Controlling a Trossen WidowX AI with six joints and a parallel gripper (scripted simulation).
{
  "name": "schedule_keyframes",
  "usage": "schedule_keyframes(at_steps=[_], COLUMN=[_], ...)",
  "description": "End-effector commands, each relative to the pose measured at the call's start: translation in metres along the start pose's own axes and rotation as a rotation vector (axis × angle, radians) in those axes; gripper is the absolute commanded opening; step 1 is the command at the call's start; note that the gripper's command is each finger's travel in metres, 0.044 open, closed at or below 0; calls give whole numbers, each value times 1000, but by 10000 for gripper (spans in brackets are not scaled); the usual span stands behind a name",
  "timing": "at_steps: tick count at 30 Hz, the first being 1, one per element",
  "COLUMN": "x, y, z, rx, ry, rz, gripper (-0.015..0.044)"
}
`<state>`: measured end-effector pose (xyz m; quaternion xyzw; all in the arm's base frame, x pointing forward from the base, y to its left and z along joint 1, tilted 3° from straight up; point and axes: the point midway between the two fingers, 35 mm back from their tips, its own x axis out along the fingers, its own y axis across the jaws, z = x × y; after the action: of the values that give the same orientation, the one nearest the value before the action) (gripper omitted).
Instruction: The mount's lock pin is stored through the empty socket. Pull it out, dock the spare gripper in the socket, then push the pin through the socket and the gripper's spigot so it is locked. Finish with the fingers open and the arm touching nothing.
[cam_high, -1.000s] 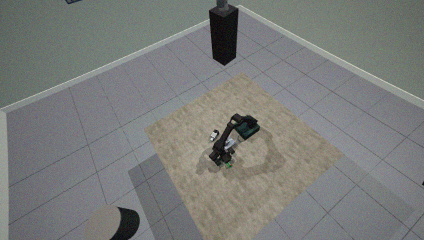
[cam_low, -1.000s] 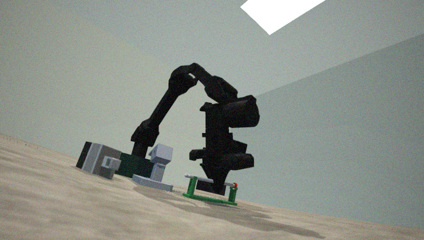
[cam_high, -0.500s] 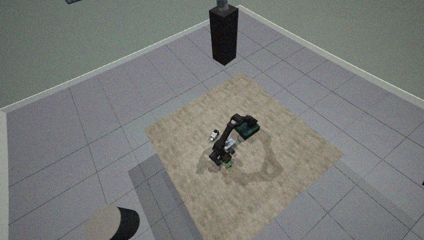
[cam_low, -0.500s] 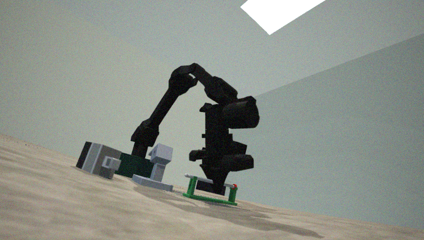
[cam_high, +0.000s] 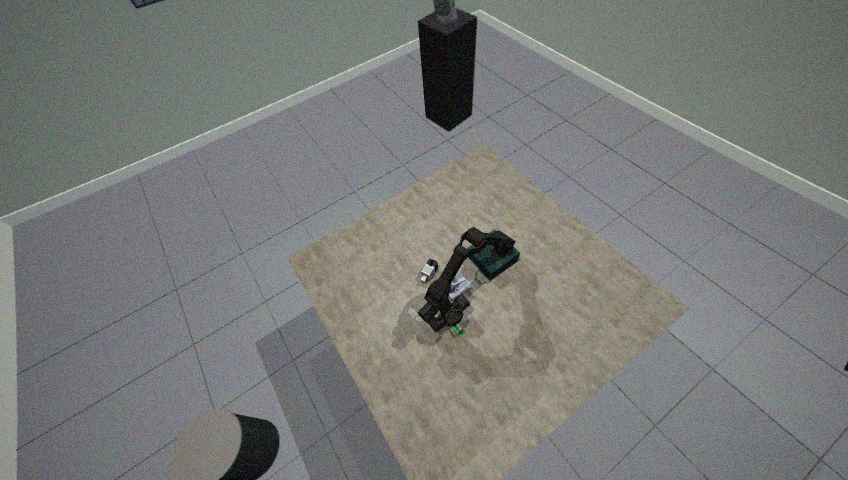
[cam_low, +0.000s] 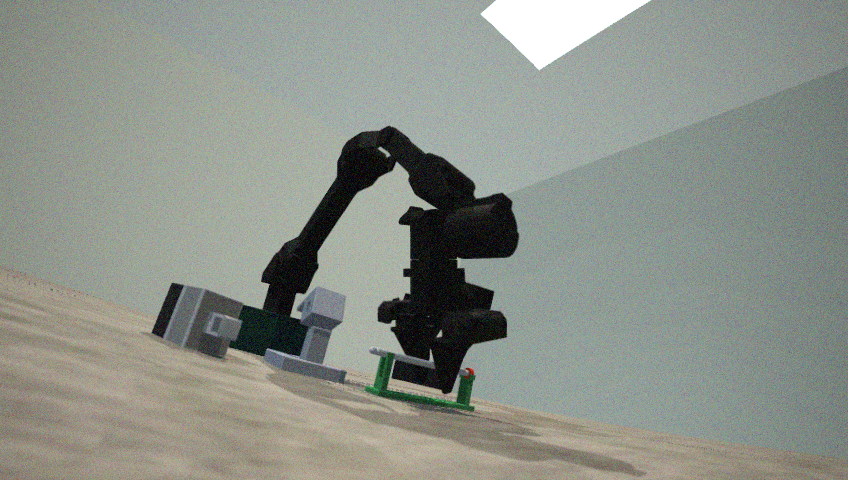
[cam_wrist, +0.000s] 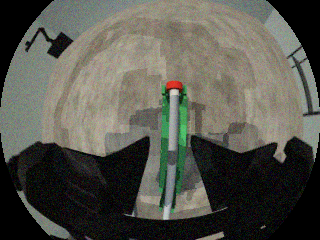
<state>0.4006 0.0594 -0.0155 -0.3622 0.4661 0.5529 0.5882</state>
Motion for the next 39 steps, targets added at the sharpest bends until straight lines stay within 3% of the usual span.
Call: schedule_keyframes(at_steps=[1, 6, 39], x=[0, -12, -55], y=[0, 3, 36], z=[0, 4, 16], rx=[-1, 2, 37], ry=[1, 1, 23], rz=[-2, 7, 134], gripper=[315, 440, 440])
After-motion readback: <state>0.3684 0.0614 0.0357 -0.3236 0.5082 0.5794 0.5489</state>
